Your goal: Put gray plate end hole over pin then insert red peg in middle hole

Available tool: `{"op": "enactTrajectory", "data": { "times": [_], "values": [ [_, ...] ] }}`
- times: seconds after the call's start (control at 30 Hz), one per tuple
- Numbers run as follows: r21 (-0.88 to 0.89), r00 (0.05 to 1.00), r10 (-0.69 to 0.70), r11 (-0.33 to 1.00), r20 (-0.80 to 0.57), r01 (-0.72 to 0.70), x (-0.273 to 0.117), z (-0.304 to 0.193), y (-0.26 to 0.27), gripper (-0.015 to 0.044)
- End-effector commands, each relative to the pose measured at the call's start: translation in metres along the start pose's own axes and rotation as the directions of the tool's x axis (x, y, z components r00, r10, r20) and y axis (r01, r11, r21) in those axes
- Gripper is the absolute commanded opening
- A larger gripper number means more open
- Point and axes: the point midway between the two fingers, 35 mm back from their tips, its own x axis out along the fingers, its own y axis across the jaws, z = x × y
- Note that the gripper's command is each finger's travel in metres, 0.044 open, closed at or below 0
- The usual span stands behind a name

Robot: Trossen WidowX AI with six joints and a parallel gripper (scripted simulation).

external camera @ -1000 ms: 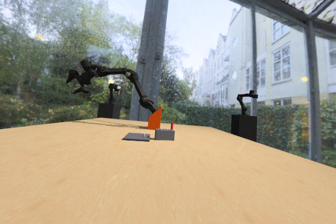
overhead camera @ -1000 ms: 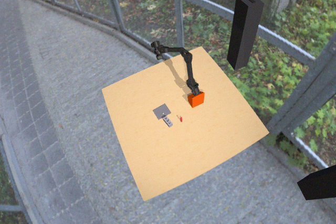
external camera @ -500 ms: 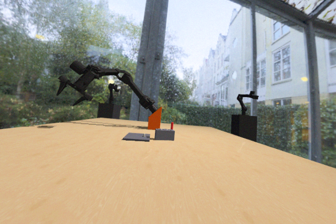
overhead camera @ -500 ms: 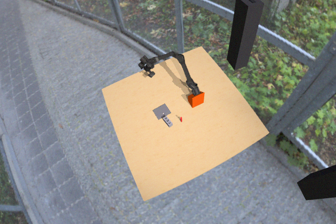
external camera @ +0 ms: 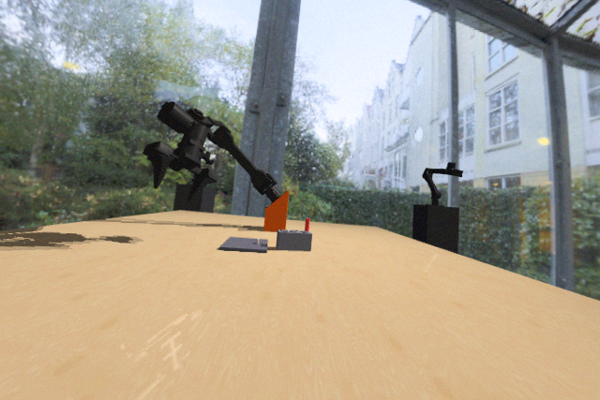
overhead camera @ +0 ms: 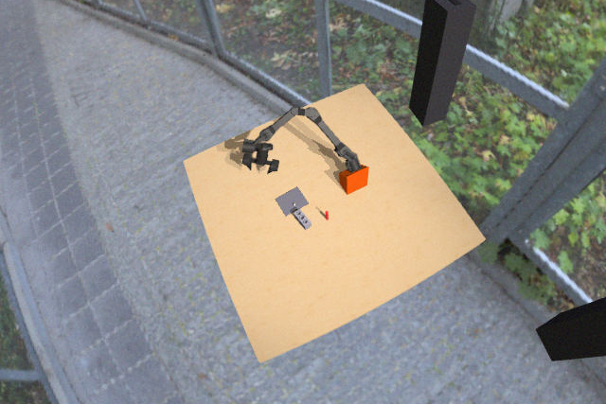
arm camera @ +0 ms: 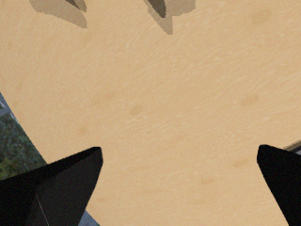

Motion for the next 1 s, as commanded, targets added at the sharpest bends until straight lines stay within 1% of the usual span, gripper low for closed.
{"op": "enactTrajectory", "data": {
  "times": [0.0, 0.13, 0.23, 0.37, 0.5, 0.57, 0.67, 0.7, 0.8, 0.83, 0.97],
  "values": [
    [-0.109, 0.997, -0.068, 0.992, -0.048, 0.063, -0.003, -0.056, -0.026, 0.0440],
    [-0.252, 0.986, -0.154, 0.959, -0.065, 0.133, -0.011, -0.115, -0.066, 0.0440],
    [-0.360, 0.976, -0.211, 0.916, -0.054, 0.178, -0.021, -0.153, -0.101, 0.0440],
    [-0.505, 0.962, -0.272, 0.831, -0.002, 0.234, -0.038, -0.195, -0.155, 0.0440],
    [-0.629, 0.951, -0.299, 0.725, 0.081, 0.281, -0.056, -0.222, -0.211, 0.0440],
    [-0.663, 0.948, -0.298, 0.689, 0.111, 0.295, -0.061, -0.226, -0.227, 0.0440],
    [-0.667, 0.948, -0.298, 0.684, 0.115, 0.296, -0.059, -0.226, -0.230, 0.0440],
    [-0.667, 0.948, -0.298, 0.684, 0.115, 0.296, -0.052, -0.226, -0.232, 0.0440],
    [-0.667, 0.948, -0.297, 0.684, 0.116, 0.296, -0.010, -0.220, -0.245, 0.0440],
    [-0.666, 0.948, -0.296, 0.684, 0.117, 0.296, -0.003, -0.219, -0.247, 0.0440],
    [-0.666, 0.948, -0.296, 0.684, 0.117, 0.296, 0.000, -0.218, -0.248, 0.0440]
  ]
}}
